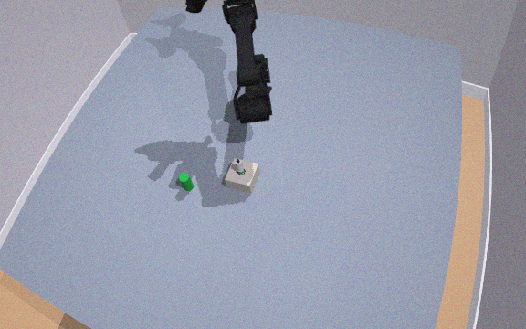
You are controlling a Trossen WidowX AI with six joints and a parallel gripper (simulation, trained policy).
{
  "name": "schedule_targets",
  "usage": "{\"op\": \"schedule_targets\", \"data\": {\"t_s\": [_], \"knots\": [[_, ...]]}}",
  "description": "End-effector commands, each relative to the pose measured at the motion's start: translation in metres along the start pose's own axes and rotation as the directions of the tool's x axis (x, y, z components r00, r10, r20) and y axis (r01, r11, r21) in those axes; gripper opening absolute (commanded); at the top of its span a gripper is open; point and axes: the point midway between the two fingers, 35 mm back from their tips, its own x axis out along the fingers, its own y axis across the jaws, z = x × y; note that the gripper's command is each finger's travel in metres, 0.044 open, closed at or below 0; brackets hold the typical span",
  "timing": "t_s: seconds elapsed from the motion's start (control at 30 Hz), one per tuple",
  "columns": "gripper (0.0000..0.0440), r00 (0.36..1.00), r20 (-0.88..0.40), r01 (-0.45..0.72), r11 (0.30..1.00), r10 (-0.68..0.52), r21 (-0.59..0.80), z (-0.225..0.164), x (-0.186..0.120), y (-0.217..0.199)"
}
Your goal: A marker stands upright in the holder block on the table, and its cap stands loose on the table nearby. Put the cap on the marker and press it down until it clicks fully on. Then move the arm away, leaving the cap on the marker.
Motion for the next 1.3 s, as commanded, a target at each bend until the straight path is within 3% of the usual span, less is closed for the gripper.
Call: {"op": "schedule_targets", "data": {"t_s": [0.0,0.17,0.23,1.27], "knots": [[0.0376,1.000,-0.001,-0.007,1.000,0.007,0.004,-0.001,0.001,0.001],[0.0253,0.999,0.003,-0.049,0.998,0.049,0.040,-0.003,0.004,0.005],[0.0224,0.998,0.006,-0.069,0.996,0.068,0.051,-0.004,0.005,0.006],[0.0301,0.927,0.063,-0.374,0.920,0.369,0.119,-0.011,0.031,0.036]]}}
